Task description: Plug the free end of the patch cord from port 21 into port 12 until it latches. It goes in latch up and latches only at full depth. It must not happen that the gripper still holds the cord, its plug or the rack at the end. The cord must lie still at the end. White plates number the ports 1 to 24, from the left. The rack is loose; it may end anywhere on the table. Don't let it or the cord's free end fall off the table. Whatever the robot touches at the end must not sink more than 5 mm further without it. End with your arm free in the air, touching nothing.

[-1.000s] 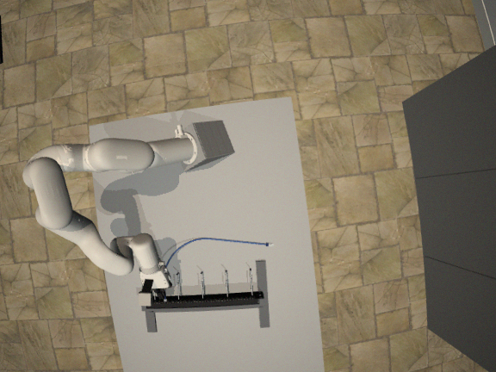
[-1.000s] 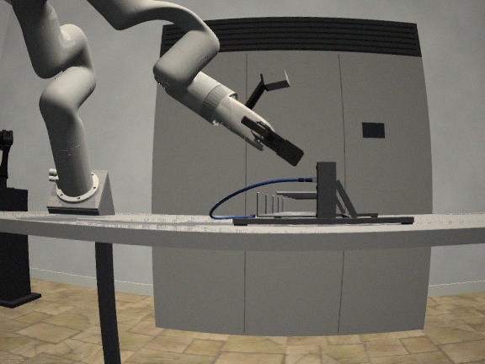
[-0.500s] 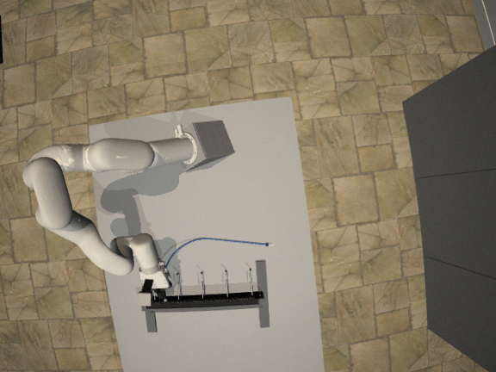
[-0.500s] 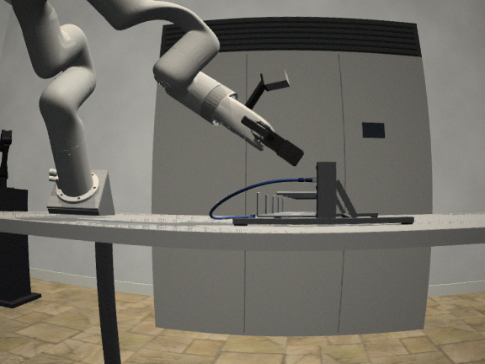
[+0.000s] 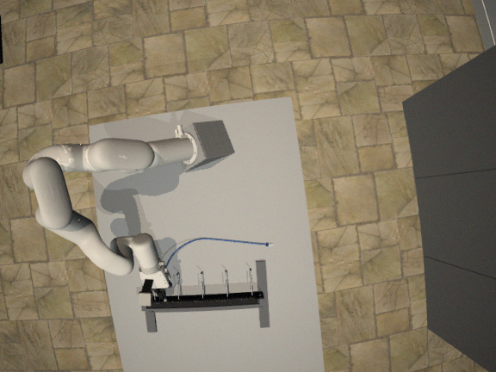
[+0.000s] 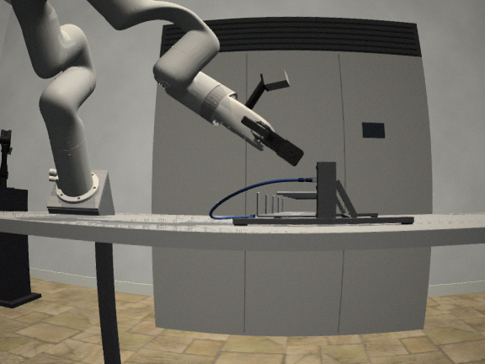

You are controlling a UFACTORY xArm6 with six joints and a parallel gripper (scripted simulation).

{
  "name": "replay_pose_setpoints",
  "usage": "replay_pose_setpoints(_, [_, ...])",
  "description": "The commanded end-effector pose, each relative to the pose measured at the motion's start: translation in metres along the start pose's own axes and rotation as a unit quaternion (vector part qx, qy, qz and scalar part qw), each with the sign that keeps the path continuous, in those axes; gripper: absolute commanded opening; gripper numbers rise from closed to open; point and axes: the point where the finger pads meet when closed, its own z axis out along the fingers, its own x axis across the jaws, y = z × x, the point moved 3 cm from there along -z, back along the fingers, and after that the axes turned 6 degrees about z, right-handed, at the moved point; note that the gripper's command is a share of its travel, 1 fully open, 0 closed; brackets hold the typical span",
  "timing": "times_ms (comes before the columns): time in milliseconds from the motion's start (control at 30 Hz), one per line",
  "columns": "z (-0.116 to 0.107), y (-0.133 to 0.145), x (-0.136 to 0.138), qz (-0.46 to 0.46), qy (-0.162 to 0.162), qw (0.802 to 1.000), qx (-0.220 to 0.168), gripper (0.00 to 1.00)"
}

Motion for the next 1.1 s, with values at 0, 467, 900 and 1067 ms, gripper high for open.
replay_pose_setpoints(0, [0.0, -0.001, 0.0, 0.0, 0.0, 1.0, 0.001, 0.0])
replay_pose_setpoints(467, [-0.051, -0.001, 0.0, 0.0, 0.0, 1.0, 0.001, 0.0])
replay_pose_setpoints(900, [-0.13, -0.001, 0.0, 0.0, 0.0, 1.0, 0.001, 0.0])
replay_pose_setpoints(1067, [-0.14, -0.001, 0.0, 0.0, 0.0, 1.0, 0.001, 0.0])
